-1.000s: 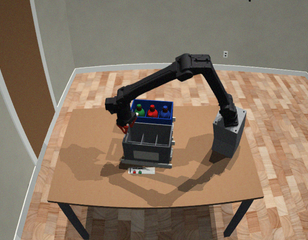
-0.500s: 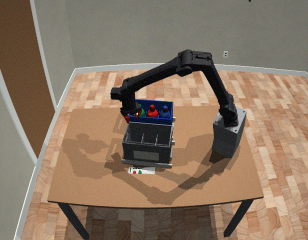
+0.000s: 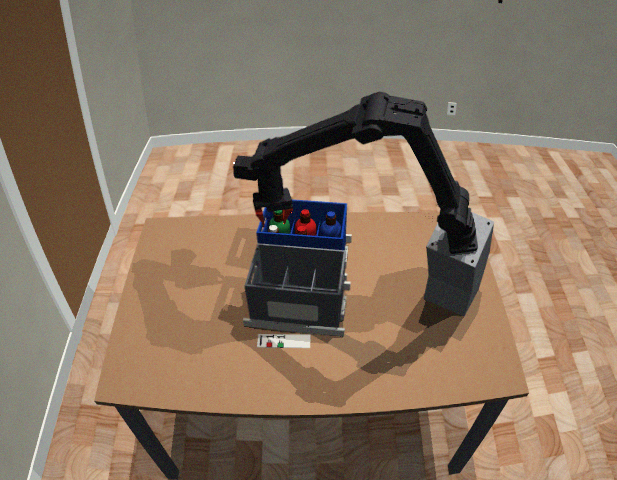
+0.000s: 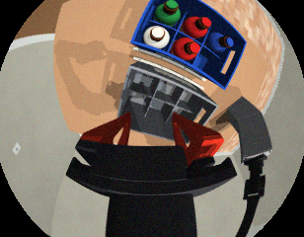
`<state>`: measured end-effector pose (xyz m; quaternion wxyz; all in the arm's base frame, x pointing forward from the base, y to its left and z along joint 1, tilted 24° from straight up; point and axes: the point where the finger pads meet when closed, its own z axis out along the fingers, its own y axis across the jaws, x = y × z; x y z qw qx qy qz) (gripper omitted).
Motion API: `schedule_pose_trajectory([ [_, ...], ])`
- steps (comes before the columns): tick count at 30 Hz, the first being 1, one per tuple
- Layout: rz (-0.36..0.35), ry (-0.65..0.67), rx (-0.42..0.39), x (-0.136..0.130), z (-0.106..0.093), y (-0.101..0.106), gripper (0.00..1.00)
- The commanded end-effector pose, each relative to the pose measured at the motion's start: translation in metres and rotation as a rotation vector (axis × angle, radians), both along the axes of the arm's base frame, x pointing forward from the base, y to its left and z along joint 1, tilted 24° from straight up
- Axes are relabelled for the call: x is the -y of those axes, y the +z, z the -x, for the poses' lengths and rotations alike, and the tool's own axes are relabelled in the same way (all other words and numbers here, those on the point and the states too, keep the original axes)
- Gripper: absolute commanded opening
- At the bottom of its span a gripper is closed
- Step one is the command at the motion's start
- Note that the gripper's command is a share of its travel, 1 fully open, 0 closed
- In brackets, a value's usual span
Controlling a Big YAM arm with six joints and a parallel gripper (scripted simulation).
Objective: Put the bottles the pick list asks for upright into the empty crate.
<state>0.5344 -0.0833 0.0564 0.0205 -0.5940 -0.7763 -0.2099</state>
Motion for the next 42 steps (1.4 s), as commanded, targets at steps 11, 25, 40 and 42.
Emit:
schedule_pose_trajectory([
  [11, -0.077, -0.357, -0.109, 0.068, 0.006, -0.004, 0.61],
  [25, -0.07, -0.337, -0.1, 0.126, 0.025, -0.017, 0.61],
  [40, -0.066, -0.338, -0.1, 0.187, 0.047, -0.033, 0.61],
  [42, -0.065, -0.338, -0.1, 0.197, 0.051, -0.035, 0.61],
])
